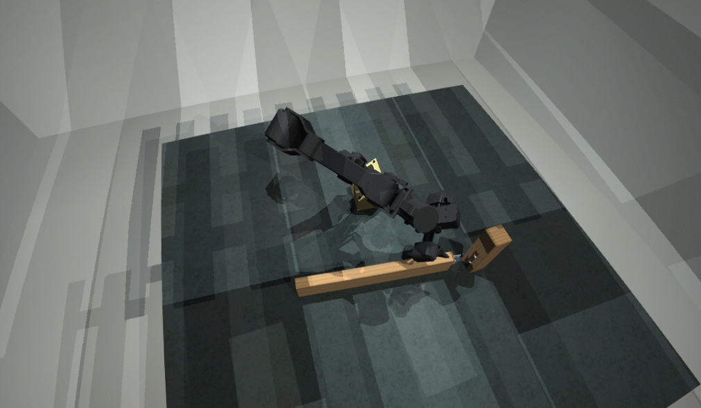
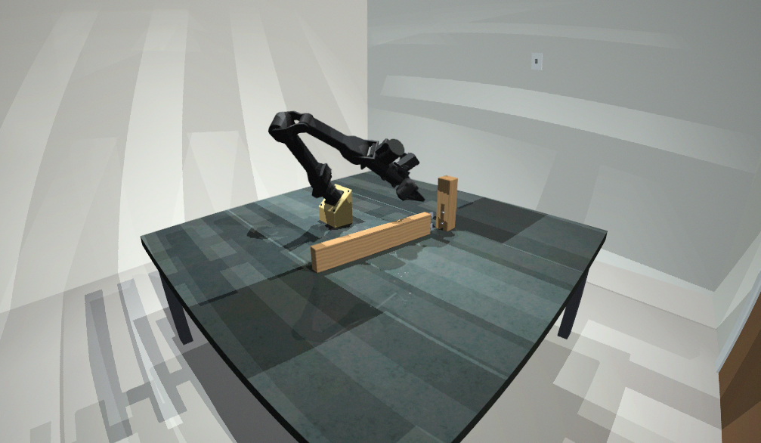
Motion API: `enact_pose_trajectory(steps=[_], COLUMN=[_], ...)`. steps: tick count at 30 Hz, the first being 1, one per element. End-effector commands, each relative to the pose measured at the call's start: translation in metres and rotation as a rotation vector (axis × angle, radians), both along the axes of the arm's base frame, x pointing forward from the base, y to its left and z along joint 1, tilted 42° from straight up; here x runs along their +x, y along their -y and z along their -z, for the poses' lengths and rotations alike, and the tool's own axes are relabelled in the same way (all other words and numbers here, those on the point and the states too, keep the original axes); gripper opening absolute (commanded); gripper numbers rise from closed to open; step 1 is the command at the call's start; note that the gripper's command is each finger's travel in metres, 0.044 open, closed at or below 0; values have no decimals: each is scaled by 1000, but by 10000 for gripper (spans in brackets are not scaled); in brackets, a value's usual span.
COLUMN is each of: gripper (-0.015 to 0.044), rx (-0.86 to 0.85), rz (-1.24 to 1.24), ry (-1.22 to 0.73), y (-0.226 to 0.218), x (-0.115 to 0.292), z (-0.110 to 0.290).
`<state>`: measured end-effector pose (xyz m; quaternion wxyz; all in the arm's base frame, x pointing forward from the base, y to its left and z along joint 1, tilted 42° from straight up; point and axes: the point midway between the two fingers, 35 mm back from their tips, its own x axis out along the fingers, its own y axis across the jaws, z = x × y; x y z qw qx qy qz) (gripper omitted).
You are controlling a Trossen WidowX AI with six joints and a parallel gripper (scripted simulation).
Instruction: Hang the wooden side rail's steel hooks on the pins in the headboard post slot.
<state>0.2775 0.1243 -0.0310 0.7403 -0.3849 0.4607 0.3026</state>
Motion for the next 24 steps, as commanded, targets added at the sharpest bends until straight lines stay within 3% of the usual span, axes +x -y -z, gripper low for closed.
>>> enact_pose_trajectory(steps=[1,13,24], gripper=[440,440,440], rx=[12,50,50], rz=[104,756,1341], ry=[-31,-135,-86], y=[1,8,14], x=[2,8,12], z=[1,3,-3])
